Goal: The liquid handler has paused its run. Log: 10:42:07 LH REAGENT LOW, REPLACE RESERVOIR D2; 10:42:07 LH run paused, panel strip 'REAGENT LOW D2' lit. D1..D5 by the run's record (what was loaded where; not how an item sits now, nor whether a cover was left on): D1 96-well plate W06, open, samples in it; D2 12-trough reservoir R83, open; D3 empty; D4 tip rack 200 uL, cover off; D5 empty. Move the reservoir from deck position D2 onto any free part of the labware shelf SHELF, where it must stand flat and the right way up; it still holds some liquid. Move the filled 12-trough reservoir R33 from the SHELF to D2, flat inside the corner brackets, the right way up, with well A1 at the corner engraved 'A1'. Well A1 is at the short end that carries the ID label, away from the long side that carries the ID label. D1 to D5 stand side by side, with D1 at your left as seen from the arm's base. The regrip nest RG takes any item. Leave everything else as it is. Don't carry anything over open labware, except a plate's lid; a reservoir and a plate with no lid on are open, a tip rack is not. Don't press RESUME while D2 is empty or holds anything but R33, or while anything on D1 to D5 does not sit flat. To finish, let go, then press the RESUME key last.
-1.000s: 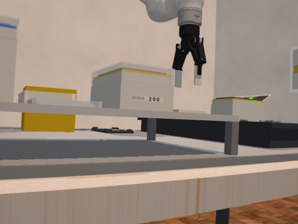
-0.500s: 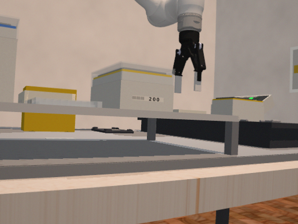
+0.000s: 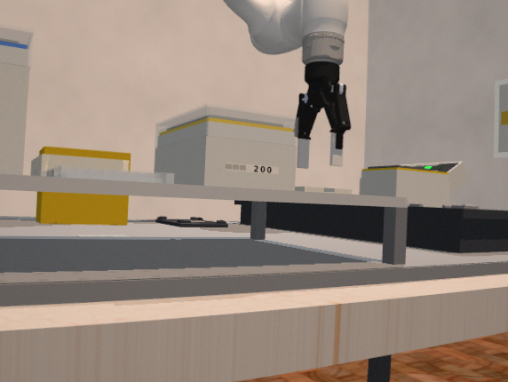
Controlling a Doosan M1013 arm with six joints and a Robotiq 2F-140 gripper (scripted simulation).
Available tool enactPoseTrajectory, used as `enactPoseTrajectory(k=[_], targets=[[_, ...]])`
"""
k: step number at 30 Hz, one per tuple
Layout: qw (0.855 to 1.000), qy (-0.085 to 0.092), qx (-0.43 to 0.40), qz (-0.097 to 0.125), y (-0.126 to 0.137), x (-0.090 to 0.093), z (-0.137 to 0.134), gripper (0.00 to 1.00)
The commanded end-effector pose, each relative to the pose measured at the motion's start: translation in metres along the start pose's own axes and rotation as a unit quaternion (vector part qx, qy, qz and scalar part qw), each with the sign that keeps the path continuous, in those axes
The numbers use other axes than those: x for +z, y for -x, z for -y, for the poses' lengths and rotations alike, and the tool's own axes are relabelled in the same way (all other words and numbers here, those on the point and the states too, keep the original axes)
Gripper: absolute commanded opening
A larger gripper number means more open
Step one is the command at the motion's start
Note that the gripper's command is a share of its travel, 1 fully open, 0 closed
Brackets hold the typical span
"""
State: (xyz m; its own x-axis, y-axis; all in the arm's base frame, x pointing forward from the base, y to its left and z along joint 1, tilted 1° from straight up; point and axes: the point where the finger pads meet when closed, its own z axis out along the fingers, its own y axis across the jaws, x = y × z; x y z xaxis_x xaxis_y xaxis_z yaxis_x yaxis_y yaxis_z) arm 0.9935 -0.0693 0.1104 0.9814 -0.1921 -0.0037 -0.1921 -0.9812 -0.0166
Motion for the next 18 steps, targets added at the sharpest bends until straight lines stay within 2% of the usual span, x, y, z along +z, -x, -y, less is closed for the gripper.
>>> enactPoseTrajectory(k=[1, 18], targets=[[1.000, 0.000, 0.000, 0.000, 0.000, 0.005, 0.000, 0.77], [1.000, 0.000, 0.000, 0.000, 0.000, 0.030, 0.000, 0.77]])
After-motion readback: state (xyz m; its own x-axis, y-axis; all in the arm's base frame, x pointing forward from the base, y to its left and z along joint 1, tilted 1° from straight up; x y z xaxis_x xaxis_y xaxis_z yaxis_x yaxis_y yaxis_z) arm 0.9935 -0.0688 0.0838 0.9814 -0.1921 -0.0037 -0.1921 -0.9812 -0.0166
